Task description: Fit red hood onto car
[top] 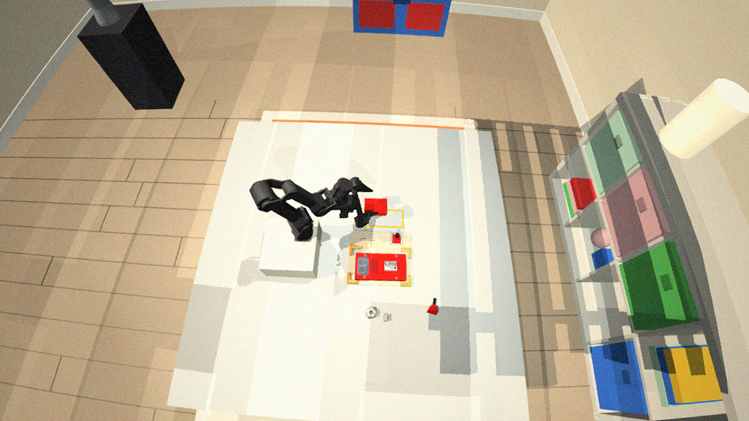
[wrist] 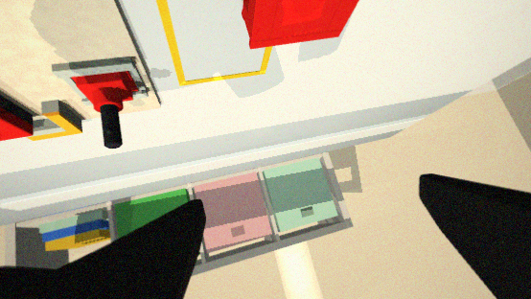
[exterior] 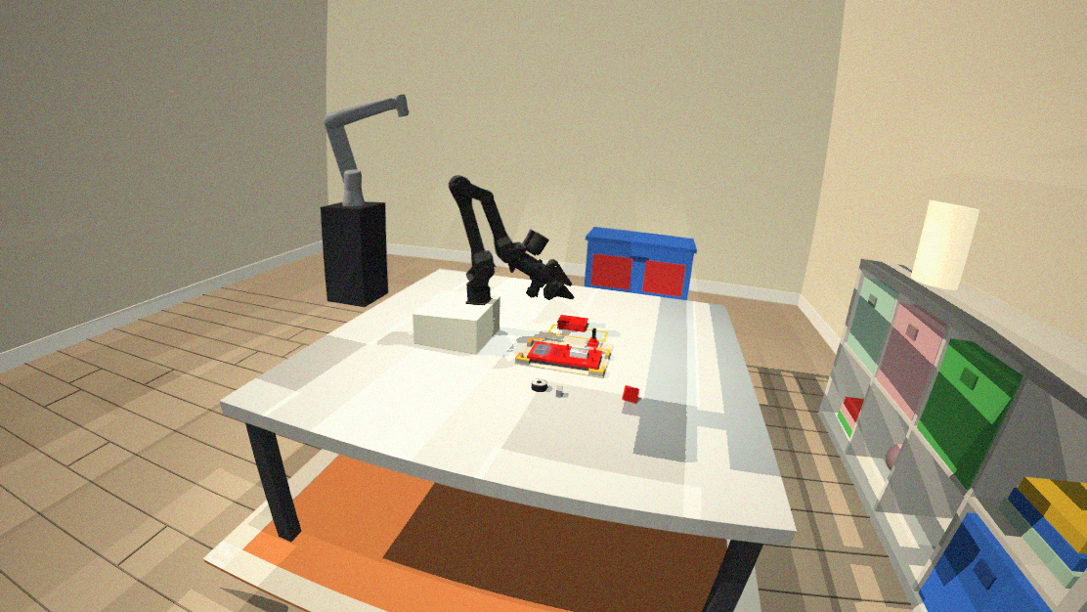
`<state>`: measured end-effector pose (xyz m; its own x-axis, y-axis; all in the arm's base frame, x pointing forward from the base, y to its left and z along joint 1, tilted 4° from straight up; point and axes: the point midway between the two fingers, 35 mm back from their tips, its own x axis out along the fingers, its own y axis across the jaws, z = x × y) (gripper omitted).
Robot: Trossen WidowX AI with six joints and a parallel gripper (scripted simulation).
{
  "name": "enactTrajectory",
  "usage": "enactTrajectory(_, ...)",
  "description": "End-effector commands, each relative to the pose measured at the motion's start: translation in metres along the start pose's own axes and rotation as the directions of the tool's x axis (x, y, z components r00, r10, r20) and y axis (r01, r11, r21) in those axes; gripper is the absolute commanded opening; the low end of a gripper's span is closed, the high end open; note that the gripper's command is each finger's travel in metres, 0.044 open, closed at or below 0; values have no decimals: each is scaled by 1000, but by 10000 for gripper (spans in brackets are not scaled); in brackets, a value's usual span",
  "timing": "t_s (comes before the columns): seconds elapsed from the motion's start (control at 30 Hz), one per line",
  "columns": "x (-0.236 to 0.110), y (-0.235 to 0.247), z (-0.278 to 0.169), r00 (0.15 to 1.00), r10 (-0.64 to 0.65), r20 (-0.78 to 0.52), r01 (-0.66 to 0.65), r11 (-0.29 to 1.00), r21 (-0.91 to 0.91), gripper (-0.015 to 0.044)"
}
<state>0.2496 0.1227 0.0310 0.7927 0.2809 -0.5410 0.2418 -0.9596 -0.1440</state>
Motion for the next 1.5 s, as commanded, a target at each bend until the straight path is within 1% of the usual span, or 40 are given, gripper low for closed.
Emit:
enactTrajectory(0.0,0,0,0,1000,0,0,0,1000,0,440)
enactTrajectory(0.37,0,0,0,1000,0,0,0,1000,0,440)
enactTrajectory(0.57,0,0,0,1000,0,0,0,1000,0,282)
enactTrajectory(0.63,2,-1,0,1000,1,12,-2,999,38,335)
enactTrajectory(0.77,12,-5,1,997,9,81,-29,966,256,440)
enactTrajectory(0.83,17,-6,2,993,13,117,-55,930,364,440)
enactTrajectory(1.0,28,-11,3,978,25,206,-147,784,603,440)
enactTrajectory(1.17,38,-15,5,955,38,293,-262,570,779,440)
enactTrajectory(1.33,46,-19,7,924,52,378,-375,305,875,440)
enactTrajectory(1.47,51,-22,9,894,64,444,-448,70,892,440)
